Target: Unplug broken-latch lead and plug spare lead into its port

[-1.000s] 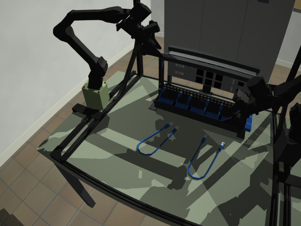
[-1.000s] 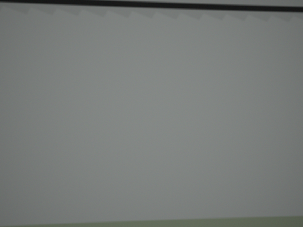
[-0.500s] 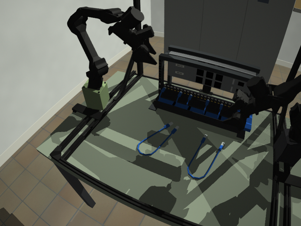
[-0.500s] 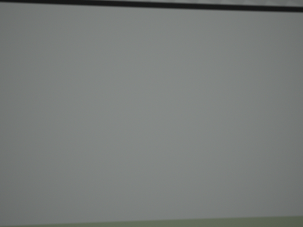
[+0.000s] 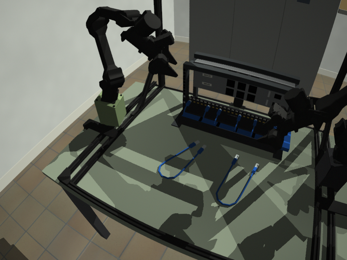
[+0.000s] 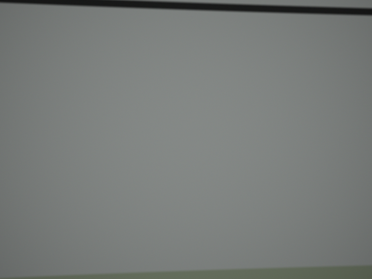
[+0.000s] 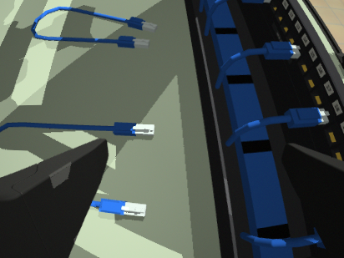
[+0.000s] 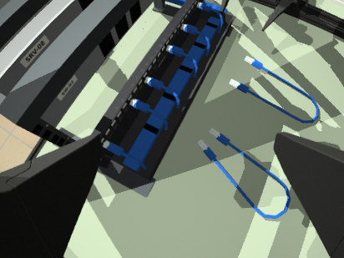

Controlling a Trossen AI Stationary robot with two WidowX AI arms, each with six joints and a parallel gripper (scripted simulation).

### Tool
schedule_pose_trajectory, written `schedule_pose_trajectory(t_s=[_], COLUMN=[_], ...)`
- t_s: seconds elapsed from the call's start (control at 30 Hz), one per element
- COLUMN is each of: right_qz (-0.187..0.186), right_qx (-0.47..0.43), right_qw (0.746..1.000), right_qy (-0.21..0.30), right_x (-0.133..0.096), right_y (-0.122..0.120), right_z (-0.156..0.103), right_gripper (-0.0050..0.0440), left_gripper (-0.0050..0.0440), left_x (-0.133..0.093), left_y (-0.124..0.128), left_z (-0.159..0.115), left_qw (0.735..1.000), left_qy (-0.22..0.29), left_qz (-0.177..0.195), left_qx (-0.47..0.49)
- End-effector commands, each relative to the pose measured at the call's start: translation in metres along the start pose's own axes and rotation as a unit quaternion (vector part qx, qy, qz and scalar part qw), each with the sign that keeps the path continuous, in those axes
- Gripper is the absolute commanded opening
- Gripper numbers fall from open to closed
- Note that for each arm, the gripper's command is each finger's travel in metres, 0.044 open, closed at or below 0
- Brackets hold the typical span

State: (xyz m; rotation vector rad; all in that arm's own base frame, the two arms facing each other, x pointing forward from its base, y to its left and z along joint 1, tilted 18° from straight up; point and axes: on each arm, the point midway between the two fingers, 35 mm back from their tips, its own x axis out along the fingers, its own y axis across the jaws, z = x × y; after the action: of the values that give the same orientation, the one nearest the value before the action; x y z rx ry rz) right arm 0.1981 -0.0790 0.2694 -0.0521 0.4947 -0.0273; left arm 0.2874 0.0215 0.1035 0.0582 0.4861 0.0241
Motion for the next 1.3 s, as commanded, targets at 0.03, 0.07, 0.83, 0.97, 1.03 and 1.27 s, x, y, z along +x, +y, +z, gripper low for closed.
schedule_pose_trajectory(t_s=[0.03, 0.07, 0.83, 0.97, 1.03, 1.27], right_qz=[0.001, 0.001, -0.020, -0.038, -0.038, -0.038], right_qx=[-0.002, -0.002, 0.113, 0.223, 0.223, 0.223], right_qw=[1.000, 1.000, 0.993, 0.971, 0.971, 0.971], right_qy=[-0.002, -0.002, 0.038, 0.077, 0.077, 0.077], right_x=[-0.002, -0.002, 0.017, 0.034, 0.034, 0.034], right_y=[-0.002, -0.002, 0.006, 0.014, 0.014, 0.014], right_z=[0.001, 0.001, -0.008, -0.016, -0.016, -0.016], right_gripper=[0.0440, 0.0440, 0.0176, 0.0176, 0.0176, 0.0176], left_gripper=[0.0440, 0.0440, 0.0440, 0.0440, 0.0440, 0.0440], left_x=[0.000, 0.000, 0.000, 0.000, 0.000, 0.000], left_y=[0.000, 0.000, 0.000, 0.000, 0.000, 0.000], left_z=[0.000, 0.000, 0.000, 0.000, 0.000, 0.000], left_qw=[1.000, 1.000, 1.000, 1.000, 1.000, 1.000], left_qy=[0.000, 0.000, 0.000, 0.000, 0.000, 0.000], left_qz=[0.000, 0.000, 0.000, 0.000, 0.000, 0.000], left_qx=[0.000, 0.000, 0.000, 0.000, 0.000, 0.000])
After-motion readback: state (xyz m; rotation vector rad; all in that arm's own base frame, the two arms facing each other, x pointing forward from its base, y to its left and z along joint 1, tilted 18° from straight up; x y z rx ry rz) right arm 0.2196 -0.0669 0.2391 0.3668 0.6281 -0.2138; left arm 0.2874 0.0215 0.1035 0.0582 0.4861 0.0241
